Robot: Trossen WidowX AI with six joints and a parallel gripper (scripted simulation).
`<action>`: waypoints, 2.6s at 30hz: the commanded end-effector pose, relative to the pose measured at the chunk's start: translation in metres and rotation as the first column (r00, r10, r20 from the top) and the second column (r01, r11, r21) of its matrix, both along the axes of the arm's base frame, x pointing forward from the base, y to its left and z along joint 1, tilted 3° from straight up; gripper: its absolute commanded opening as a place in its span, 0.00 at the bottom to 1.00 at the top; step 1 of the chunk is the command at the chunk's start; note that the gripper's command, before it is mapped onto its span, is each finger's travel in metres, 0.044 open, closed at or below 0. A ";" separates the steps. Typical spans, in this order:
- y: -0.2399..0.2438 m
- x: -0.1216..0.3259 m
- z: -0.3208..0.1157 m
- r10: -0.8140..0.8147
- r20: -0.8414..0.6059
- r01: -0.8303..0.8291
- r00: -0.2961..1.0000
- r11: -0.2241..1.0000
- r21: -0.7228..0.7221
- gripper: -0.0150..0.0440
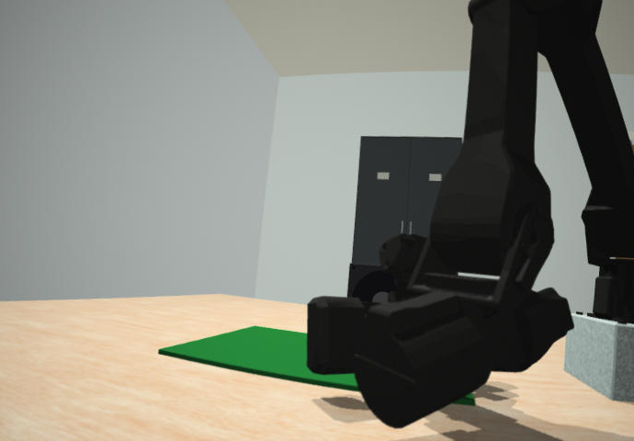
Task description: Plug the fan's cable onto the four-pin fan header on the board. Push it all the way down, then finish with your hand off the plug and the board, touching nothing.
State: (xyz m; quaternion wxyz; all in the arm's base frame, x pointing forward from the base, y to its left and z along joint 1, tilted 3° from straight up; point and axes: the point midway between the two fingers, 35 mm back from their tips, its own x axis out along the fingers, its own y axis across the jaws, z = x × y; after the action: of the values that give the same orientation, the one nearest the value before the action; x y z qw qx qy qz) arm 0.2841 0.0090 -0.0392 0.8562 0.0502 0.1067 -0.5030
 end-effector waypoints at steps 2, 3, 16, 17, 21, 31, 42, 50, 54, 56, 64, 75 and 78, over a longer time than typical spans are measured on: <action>0.000 0.000 0.000 0.000 0.000 0.000 1.000 1.000 0.000 0.34; 0.000 0.000 0.000 0.000 0.000 0.000 1.000 1.000 0.000 0.39; 0.000 0.000 0.000 0.000 0.000 0.000 1.000 1.000 0.000 0.49; 0.000 0.000 0.000 0.000 0.000 0.000 1.000 1.000 0.000 0.49; 0.000 0.000 0.000 0.000 0.000 0.000 1.000 1.000 0.000 0.49; 0.000 0.000 0.000 0.000 0.000 0.000 1.000 1.000 0.001 0.49; 0.021 -0.007 0.007 0.015 -0.015 -0.015 1.000 1.000 0.028 0.49; 0.036 -0.014 0.015 0.018 -0.023 -0.017 1.000 0.999 0.038 0.49; 0.043 -0.018 0.021 0.017 -0.025 -0.016 1.000 0.999 0.040 0.49; 0.047 -0.020 0.024 0.016 -0.025 -0.015 1.000 0.999 0.039 0.49; 0.060 -0.029 0.039 0.010 -0.022 -0.010 1.000 0.999 0.032 0.49; 0.077 -0.042 0.062 0.001 -0.006 -0.001 1.000 1.000 0.009 0.49; 0.073 -0.042 0.062 -0.030 -0.033 0.031 0.999 0.999 0.021 0.62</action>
State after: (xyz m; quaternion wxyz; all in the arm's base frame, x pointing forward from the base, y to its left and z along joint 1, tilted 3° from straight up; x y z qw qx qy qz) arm 0.2426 0.0844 0.0207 0.8540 0.0503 0.1179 -0.5042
